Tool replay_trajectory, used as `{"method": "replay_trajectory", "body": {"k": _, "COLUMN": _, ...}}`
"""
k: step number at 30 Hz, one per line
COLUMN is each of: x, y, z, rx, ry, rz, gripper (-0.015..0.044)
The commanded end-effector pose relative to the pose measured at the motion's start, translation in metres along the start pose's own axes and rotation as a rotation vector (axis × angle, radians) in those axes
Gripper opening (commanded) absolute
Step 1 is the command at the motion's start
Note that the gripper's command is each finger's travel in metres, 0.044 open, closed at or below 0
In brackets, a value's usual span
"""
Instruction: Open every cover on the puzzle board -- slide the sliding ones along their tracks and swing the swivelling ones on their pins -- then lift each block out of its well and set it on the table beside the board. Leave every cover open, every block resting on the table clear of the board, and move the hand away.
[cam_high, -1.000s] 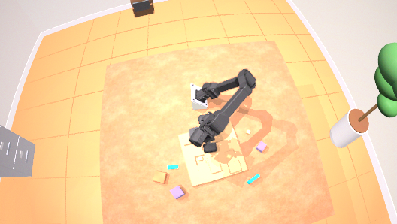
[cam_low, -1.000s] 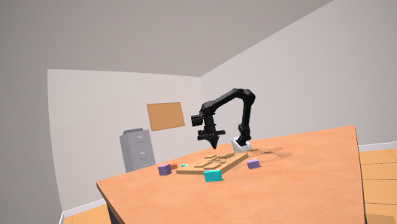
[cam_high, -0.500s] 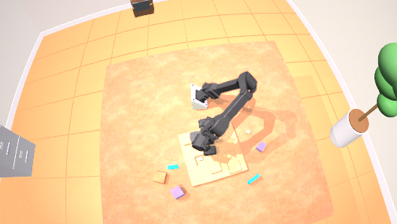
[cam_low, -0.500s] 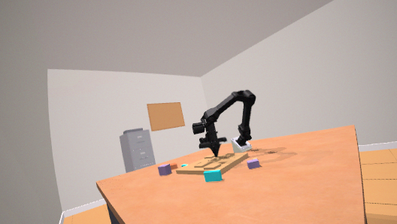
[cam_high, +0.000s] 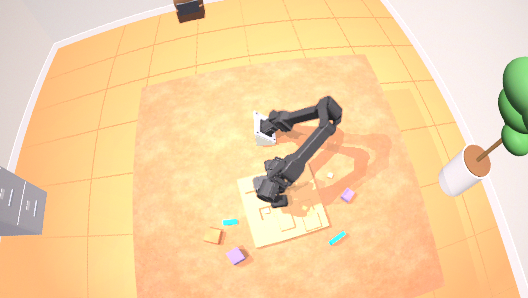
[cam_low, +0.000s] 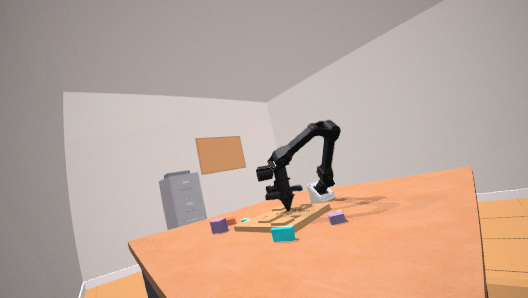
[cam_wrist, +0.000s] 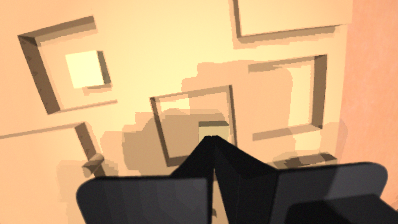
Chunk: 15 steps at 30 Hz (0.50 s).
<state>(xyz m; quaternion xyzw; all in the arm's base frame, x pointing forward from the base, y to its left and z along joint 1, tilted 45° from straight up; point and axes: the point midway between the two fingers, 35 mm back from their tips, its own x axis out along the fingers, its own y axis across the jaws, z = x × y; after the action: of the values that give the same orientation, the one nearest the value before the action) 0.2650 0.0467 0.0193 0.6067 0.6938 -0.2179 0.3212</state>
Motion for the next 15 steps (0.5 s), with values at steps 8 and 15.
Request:
{"method": "replay_trajectory", "body": {"k": 8, "x": 0.0033, "y": 0.0029, "z": 0.0035, "rx": 0.010, "ry": 0.007, "rz": -0.002, "gripper": 0.0000}}
{"method": "replay_trajectory", "body": {"k": 15, "x": 0.0042, "y": 0.0068, "z": 0.0072, "rx": -0.144, "ry": 0.007, "rz": -0.001, "gripper": 0.0000}}
